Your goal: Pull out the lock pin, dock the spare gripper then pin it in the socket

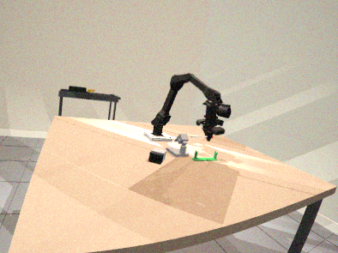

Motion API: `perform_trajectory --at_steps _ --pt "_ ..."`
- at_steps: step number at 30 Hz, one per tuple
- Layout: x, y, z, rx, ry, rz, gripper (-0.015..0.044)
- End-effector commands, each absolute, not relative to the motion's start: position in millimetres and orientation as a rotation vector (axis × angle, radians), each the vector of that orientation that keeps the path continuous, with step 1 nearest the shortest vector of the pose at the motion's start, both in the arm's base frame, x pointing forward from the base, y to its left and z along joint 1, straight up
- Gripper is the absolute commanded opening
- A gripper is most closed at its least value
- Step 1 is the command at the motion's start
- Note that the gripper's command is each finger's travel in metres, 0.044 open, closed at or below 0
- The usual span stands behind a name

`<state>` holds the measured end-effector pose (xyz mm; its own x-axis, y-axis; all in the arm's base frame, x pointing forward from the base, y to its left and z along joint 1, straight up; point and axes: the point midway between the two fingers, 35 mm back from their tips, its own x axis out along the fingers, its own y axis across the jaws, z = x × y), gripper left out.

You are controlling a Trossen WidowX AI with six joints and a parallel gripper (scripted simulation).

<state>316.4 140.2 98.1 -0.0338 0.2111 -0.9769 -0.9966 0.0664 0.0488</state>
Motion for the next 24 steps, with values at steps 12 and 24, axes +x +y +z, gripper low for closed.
perform_trajectory --at_steps 12,24 --pt "314 139 107 -0.978 1.125 1.284 0.0000" --pt "345 150 114 -0.961 1.131 1.261 0.0000"
